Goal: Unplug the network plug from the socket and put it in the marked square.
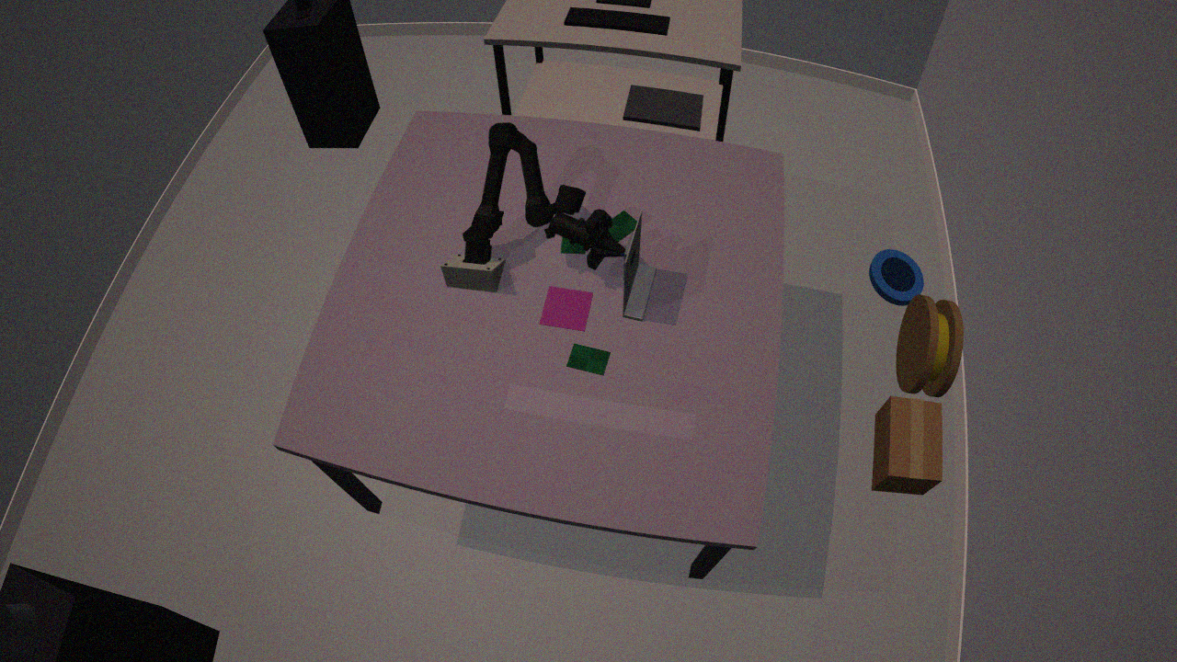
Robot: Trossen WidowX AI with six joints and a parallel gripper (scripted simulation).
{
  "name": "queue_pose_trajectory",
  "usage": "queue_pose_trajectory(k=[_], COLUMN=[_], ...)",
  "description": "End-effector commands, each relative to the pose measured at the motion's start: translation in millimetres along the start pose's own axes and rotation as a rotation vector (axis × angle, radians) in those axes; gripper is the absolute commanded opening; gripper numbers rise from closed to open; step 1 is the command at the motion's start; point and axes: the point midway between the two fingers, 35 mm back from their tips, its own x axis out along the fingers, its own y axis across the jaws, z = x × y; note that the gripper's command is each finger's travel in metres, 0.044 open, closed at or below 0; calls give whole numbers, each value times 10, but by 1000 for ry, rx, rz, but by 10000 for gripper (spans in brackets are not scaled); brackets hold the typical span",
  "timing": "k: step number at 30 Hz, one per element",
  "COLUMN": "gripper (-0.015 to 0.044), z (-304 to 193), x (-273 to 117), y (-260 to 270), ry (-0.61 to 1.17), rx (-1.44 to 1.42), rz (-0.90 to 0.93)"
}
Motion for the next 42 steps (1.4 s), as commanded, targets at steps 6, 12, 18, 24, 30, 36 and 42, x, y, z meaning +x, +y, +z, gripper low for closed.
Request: queue_pose_trajectory(k=[6, 12, 18, 24, 30, 36, 42], gripper=[0, 0, 0, 0, 0, 0, 0], z=[-15, -24, -34, -43, -51, -57, -64], x=[-56, -89, -123, -156, -189, -221, -252], y=[1, 1, 1, 1, 1, 1, 1], ry=[-2, -2, -2, -2, -1, -1, -1], rx=[5, 5, 5, 5, 5, 5, 5], rz=[2, 2, 3, 3, 3, 3, 3])
